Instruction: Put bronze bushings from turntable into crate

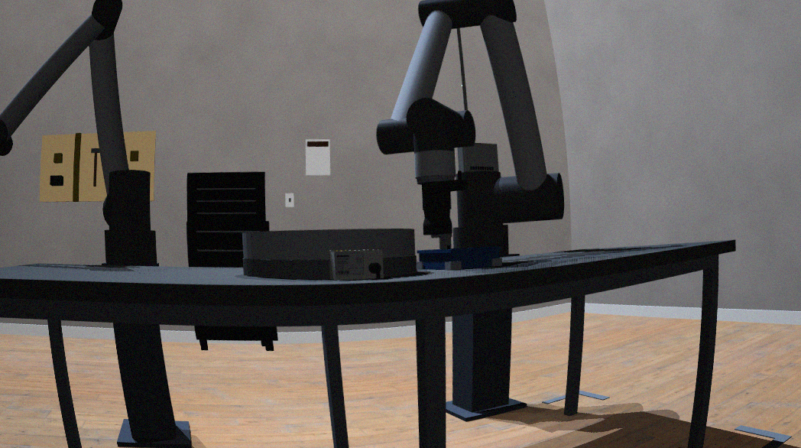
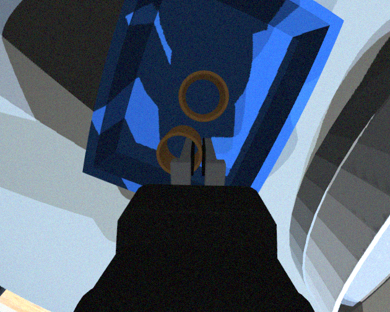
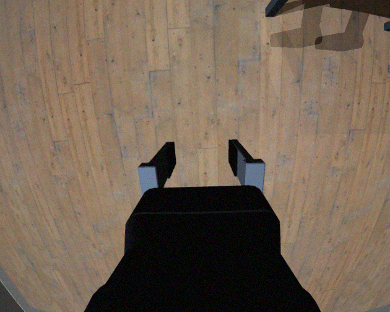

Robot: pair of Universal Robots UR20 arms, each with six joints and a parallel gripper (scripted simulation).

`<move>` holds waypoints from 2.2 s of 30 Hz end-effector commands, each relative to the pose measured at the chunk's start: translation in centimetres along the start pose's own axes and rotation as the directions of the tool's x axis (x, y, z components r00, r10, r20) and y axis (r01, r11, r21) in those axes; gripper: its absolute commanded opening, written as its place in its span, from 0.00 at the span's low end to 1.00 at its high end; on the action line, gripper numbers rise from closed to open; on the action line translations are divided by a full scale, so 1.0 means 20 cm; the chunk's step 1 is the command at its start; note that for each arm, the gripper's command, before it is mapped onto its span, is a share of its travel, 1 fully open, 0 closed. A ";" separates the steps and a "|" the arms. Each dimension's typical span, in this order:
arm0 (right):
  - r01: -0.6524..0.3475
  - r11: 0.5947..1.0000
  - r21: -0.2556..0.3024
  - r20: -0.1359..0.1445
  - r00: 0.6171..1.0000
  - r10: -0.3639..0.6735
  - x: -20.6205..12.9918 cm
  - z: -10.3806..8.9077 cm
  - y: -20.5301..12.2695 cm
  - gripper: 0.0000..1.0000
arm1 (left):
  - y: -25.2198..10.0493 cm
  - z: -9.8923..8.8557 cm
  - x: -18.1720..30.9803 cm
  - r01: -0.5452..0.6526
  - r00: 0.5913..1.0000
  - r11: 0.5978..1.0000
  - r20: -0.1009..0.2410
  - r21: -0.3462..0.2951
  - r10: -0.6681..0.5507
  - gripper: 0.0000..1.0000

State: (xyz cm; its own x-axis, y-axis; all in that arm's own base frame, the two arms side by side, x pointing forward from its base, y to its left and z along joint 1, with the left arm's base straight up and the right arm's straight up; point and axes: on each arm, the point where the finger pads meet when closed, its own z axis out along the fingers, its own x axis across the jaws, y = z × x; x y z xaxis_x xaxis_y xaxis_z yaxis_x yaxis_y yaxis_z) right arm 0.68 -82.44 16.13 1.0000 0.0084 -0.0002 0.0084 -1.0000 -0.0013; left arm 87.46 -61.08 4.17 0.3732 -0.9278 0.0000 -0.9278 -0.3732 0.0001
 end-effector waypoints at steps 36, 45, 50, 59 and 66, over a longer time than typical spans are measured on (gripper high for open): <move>0.000 1.000 -0.001 0.000 1.000 0.000 0.00 0.00 0.00 1.00 | 0.00 0.00 0.00 0.000 1.000 1.000 -0.001 0.001 0.000 0.38; 0.000 1.000 -0.001 0.000 1.000 0.000 0.00 0.00 0.00 1.00 | 0.00 0.00 0.00 0.000 1.000 1.000 -0.001 0.001 0.000 0.38; 0.000 1.000 -0.001 0.000 1.000 0.000 0.00 0.00 0.00 1.00 | 0.00 0.00 0.00 0.000 1.000 1.000 -0.001 0.001 0.000 0.38; 0.000 1.000 -0.001 0.000 1.000 0.000 0.00 0.00 0.00 1.00 | 0.00 -0.04 0.00 0.000 1.000 1.000 -0.001 0.001 0.000 0.38; 0.000 1.000 -0.001 0.000 1.000 0.000 0.00 0.00 0.00 1.00 | 0.00 -0.12 0.00 0.000 1.000 1.000 -0.001 0.001 0.000 0.38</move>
State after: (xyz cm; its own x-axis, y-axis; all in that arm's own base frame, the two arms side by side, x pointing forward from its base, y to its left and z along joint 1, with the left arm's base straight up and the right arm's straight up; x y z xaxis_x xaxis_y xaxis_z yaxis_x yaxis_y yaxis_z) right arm 0.68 -82.44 16.13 1.0000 0.0084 -0.0002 0.0084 -1.0000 -0.0013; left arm 87.46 -61.08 5.66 0.3732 -0.9278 0.0002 -0.9278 -0.3732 0.0001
